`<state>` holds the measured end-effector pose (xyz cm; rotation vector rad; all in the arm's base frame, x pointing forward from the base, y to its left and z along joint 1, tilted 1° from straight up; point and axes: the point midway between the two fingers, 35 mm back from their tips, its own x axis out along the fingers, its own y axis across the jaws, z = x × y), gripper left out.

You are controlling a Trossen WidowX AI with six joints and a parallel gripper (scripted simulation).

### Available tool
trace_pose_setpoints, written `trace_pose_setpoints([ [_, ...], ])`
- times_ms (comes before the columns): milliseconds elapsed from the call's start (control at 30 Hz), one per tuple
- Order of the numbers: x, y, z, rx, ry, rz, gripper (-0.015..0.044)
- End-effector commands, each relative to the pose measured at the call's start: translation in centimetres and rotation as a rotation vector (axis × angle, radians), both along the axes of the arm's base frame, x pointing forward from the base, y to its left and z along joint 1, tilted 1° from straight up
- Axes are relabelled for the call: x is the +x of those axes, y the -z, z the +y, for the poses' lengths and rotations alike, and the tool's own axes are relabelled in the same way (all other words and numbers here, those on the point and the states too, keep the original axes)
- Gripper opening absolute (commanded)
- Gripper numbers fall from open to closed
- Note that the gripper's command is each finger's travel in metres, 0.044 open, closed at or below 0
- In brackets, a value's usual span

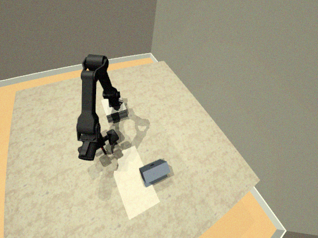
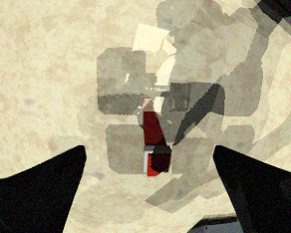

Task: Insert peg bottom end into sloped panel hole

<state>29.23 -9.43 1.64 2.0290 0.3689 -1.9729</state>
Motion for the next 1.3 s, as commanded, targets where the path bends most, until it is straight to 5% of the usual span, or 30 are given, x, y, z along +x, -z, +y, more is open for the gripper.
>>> trace_pose_setpoints([
  [0, -0.2, 0.7, 0.0, -0.003, 0.003, 0.006, 0.0440],
  [467, -0.2, 2.6, 0.0, -0.003, 0.003, 0.006, 0.0440],
  [967, -0.1, 2.3, 0.0, 0.001, 0.000, 0.003, 0.0046],
  [1267, -0.1, 2.3, 0.0, 0.001, 0.000, 0.003, 0.0000],
])
